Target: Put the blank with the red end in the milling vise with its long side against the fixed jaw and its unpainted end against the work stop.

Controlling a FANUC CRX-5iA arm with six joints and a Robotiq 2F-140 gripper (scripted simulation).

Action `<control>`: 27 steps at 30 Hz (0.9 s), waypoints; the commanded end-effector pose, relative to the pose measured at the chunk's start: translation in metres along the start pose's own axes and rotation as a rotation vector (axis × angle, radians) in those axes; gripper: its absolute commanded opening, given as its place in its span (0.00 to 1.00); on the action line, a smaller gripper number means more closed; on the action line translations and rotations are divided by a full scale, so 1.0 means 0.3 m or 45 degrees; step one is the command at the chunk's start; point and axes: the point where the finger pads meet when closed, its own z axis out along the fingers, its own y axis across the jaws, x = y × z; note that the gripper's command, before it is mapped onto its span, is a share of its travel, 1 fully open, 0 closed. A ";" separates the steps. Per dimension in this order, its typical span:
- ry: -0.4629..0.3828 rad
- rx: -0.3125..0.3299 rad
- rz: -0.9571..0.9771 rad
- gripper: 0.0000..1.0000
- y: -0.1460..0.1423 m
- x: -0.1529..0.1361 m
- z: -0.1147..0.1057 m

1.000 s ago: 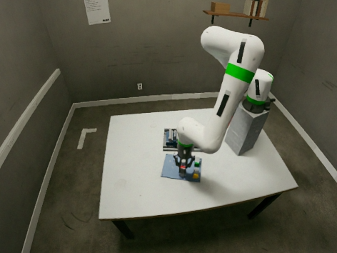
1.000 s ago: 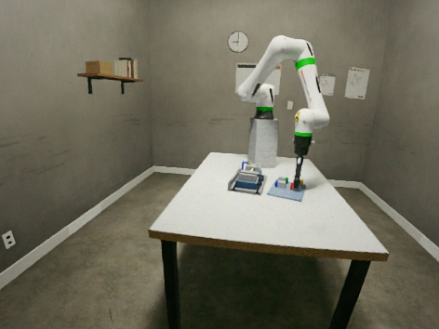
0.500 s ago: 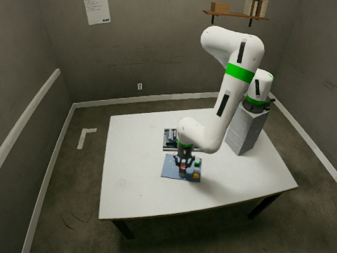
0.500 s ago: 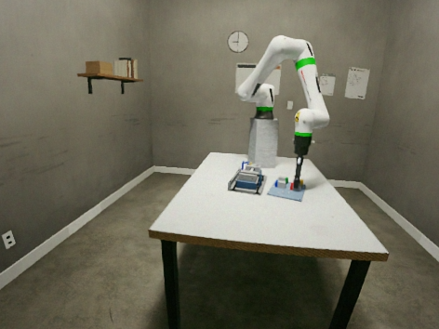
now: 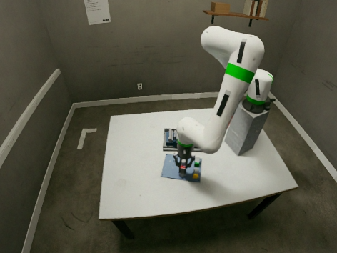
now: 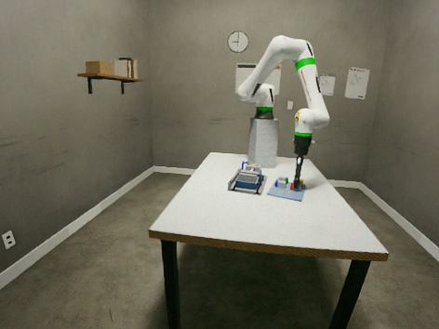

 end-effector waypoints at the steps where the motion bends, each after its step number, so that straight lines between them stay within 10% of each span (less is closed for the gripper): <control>1: -0.001 0.001 0.000 0.10 -0.002 -0.002 -0.015; 27: -0.001 0.001 0.000 0.10 -0.002 -0.002 -0.172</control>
